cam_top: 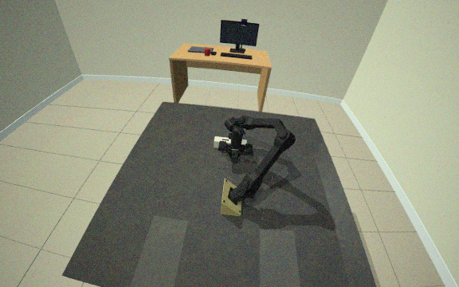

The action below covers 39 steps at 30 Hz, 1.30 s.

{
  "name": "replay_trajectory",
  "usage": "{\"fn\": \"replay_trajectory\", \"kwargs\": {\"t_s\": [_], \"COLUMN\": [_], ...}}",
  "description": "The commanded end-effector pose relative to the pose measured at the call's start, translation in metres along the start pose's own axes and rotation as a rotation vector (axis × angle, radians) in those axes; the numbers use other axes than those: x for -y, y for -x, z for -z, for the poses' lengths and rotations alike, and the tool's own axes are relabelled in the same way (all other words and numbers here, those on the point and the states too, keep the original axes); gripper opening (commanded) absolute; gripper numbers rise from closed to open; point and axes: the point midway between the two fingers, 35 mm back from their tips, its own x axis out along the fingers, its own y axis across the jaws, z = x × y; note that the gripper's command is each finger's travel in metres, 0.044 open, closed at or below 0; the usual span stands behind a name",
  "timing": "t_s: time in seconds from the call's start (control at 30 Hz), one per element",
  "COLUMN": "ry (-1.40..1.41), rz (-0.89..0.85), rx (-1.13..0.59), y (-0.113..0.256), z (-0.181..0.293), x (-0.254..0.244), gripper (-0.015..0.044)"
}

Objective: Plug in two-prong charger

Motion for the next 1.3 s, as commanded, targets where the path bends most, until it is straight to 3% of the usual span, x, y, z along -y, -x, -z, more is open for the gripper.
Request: {"fn": "replay_trajectory", "kwargs": {"t_s": [0.0, 1.27], "ry": [0.003, -0.002], "rz": [0.005, 0.006], "rx": [0.004, 0.005], "y": [0.0, -0.003], "z": [-0.006, -0.041], "x": [0.001, 0.002], "gripper": [0.0, 0.0]}}
